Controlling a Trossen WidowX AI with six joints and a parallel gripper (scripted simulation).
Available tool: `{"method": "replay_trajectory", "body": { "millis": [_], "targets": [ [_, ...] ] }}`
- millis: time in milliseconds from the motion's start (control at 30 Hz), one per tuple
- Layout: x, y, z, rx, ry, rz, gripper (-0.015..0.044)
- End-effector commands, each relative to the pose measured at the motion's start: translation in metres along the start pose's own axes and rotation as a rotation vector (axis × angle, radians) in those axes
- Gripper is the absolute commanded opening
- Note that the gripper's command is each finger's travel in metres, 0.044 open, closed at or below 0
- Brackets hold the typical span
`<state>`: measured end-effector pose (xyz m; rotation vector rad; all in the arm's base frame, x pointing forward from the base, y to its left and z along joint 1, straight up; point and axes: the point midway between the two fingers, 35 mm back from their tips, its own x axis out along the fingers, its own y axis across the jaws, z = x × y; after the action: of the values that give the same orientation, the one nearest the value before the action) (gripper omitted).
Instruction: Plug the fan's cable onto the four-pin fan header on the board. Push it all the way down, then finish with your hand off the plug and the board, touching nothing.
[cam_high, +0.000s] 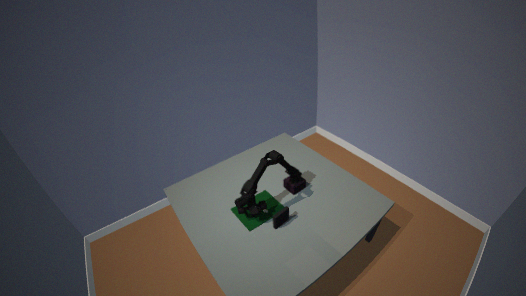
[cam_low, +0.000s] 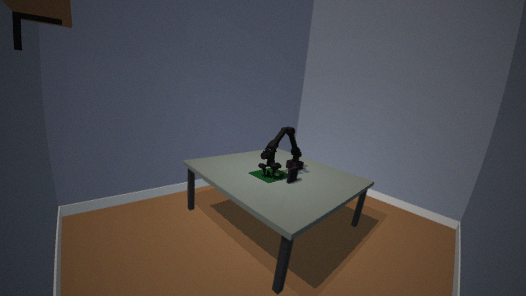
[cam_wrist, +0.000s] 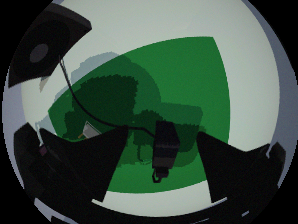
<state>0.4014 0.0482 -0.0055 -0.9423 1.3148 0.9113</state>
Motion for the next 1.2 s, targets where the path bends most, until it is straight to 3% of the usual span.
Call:
{"method": "replay_trajectory", "body": {
  "millis": [0, 333, 467, 633, 867, 1167],
  "targets": [
    [0.000, 0.000, 0.000, 0.000, 0.000, -0.001, 0.0256],
    [0.000, 0.000, 0.000, 0.000, 0.000, -0.001, 0.0000],
    [-0.003, 0.000, 0.000, 0.000, 0.000, -0.001, 0.0000],
    [-0.050, 0.000, 0.000, 0.003, 0.005, 0.000, 0.0000],
    [-0.049, 0.001, 0.000, 0.026, 0.005, 0.000, 0.0000],
    [-0.050, 0.013, -0.002, 0.333, 0.005, 0.000, 0.0000]
  ]
}}
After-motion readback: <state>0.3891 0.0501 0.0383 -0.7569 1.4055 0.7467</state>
